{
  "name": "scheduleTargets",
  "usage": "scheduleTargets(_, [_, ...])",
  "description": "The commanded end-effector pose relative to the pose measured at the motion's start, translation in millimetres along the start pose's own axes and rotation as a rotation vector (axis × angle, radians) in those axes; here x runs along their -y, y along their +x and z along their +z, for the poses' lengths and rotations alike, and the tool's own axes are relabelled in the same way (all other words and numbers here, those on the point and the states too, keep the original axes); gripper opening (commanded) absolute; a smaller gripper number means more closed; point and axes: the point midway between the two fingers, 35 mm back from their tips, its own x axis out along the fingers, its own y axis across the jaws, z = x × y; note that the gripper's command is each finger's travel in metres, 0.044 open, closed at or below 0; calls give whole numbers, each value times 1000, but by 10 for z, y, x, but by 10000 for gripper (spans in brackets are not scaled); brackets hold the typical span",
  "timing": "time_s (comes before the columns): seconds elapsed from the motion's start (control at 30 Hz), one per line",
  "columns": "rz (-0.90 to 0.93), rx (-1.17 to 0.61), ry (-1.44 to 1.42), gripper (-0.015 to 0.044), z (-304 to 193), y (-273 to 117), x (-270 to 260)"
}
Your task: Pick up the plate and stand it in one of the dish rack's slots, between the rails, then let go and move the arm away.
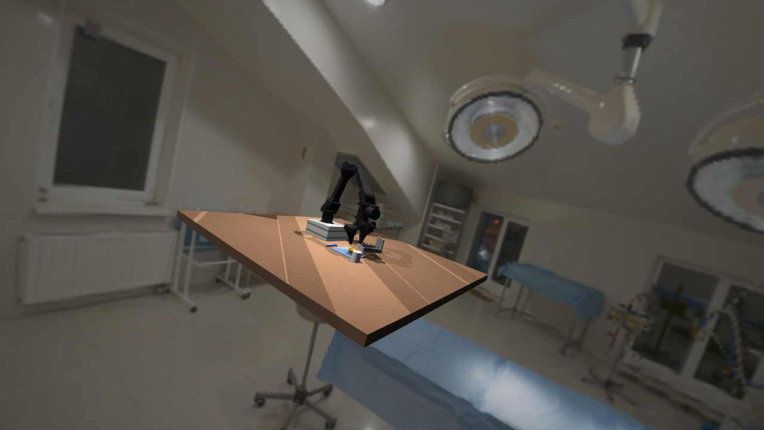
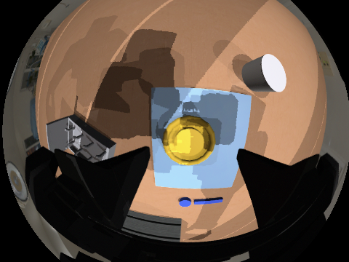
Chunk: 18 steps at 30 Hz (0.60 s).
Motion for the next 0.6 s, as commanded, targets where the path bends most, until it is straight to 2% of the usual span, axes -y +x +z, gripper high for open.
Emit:
scheduleTargets(0.0, [7, -11, 2, 400, -24, 100, -19])
scheduleTargets(0.57, [8, -11, 2, 400, -37, 376, -38])
